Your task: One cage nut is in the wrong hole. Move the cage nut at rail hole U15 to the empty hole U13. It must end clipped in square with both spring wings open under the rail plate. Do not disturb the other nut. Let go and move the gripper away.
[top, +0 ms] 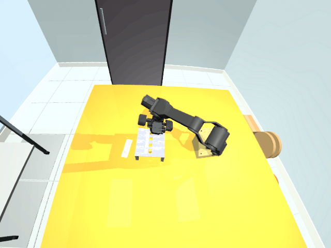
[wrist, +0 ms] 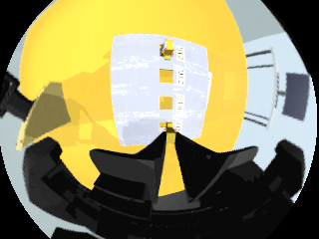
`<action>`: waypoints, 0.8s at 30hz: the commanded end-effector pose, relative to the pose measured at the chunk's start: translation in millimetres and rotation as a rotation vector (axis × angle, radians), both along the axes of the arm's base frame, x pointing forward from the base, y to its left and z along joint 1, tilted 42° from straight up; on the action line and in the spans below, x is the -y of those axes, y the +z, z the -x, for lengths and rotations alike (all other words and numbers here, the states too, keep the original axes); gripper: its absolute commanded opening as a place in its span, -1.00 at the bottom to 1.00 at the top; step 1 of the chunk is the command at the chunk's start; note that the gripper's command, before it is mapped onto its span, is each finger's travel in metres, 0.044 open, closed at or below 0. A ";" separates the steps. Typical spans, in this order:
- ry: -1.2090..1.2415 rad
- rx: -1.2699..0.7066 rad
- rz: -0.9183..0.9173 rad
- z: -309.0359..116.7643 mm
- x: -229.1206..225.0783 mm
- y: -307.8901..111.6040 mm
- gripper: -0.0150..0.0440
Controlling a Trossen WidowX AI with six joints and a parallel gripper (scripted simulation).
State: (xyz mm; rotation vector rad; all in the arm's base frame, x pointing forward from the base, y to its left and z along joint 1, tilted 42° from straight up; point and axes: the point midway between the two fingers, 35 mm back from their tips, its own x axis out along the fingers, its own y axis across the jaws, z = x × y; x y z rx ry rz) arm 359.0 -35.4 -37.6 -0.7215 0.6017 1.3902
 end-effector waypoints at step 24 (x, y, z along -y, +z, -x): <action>0.015 -0.012 0.004 -0.9 2.0 1.6 -0.39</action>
